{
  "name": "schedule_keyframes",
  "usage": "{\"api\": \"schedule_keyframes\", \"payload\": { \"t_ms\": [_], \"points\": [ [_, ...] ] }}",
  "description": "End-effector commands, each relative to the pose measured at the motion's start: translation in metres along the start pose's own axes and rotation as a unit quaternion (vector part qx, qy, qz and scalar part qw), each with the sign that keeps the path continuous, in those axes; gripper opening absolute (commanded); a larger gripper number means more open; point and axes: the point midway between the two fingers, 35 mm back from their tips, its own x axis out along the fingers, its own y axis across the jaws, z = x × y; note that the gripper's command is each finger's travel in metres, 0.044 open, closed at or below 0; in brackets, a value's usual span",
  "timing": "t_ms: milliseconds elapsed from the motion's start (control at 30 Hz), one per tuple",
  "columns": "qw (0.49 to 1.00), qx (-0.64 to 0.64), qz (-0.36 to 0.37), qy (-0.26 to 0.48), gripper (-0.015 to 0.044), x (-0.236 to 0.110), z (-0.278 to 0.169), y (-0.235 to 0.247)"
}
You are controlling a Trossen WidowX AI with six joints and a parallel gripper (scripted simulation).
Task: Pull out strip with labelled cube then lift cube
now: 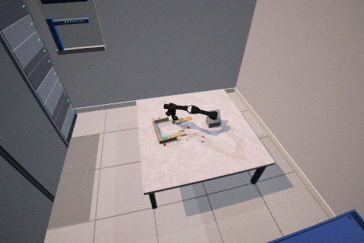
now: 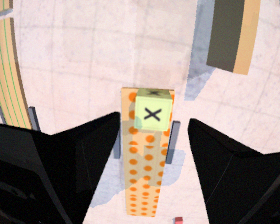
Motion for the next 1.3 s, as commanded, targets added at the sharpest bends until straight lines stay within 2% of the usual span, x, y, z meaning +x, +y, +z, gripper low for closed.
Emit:
{"api": "schedule_keyframes", "payload": {
  "t_ms": [0,800,933,1133,1267],
  "points": [
    [1.0,0.006,0.004,0.003,0.025,0.01,-0.002,0.0],
    [1.0,0.006,0.005,0.003,0.025,0.041,-0.003,0.002],
    [1.0,0.001,0.003,0.002,0.0145,0.039,-0.001,0.001],
    [1.0,0.001,0.003,0.002,0.0105,0.039,-0.001,0.001],
    [1.0,0.001,0.003,0.002,0.0,0.037,-0.003,0.002]
  ]
}}
